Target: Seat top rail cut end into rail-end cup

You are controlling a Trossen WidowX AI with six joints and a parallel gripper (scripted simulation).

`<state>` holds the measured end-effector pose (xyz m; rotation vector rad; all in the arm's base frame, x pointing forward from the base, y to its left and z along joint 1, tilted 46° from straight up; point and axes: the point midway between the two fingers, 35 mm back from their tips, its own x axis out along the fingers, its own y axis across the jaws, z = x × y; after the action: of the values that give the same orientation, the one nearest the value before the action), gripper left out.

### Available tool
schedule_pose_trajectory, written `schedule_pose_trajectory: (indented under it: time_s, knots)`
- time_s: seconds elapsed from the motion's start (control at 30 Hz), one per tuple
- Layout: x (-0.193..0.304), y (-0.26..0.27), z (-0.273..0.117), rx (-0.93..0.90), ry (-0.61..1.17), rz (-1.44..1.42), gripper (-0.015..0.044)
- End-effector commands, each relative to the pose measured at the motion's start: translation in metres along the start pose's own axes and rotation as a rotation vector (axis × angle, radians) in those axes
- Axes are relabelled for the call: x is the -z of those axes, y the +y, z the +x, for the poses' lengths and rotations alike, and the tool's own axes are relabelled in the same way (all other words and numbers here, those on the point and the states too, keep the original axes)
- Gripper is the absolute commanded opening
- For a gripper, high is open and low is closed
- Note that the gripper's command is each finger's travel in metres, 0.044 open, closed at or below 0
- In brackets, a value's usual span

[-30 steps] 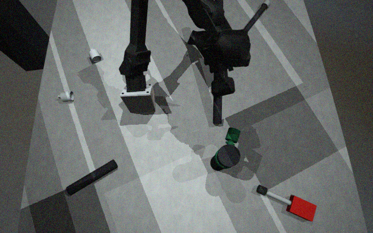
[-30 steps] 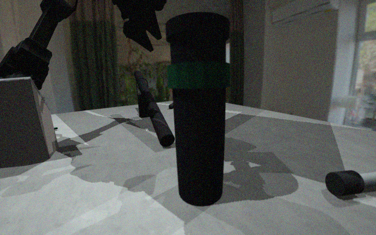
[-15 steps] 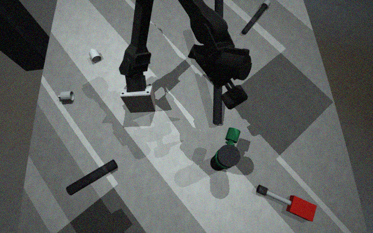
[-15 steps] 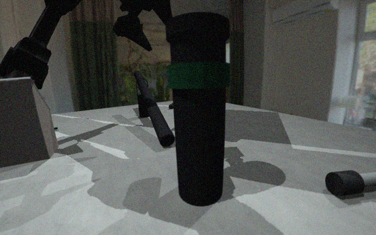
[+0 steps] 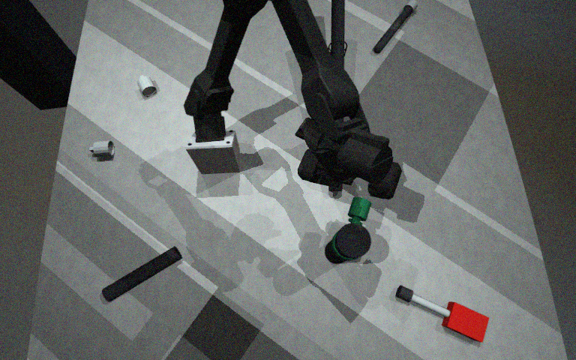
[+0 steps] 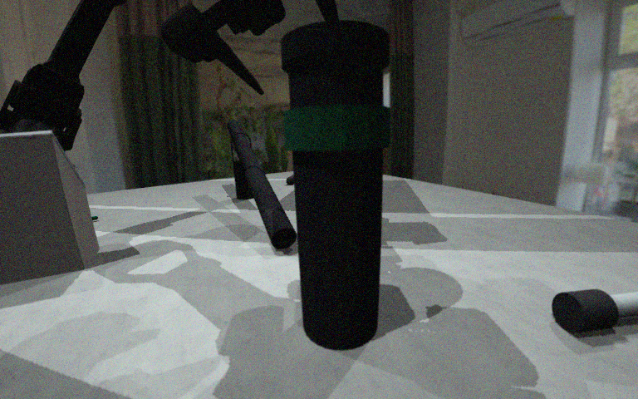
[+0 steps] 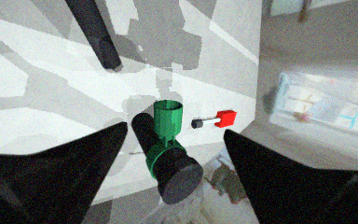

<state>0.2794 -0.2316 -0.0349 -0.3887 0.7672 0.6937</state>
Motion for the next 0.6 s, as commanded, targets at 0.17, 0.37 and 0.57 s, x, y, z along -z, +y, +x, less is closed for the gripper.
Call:
schedule_pose_trajectory:
  time_s: [0.17,0.37,0.57]
  knots:
    - [0.006,-0.001,0.006,0.008,0.009,-0.055,0.044]
    - [0.007,0.013,0.031,0.008,0.008,-0.055,0.044]
    - [0.007,0.013,0.035,0.009,0.008,-0.055,0.044]
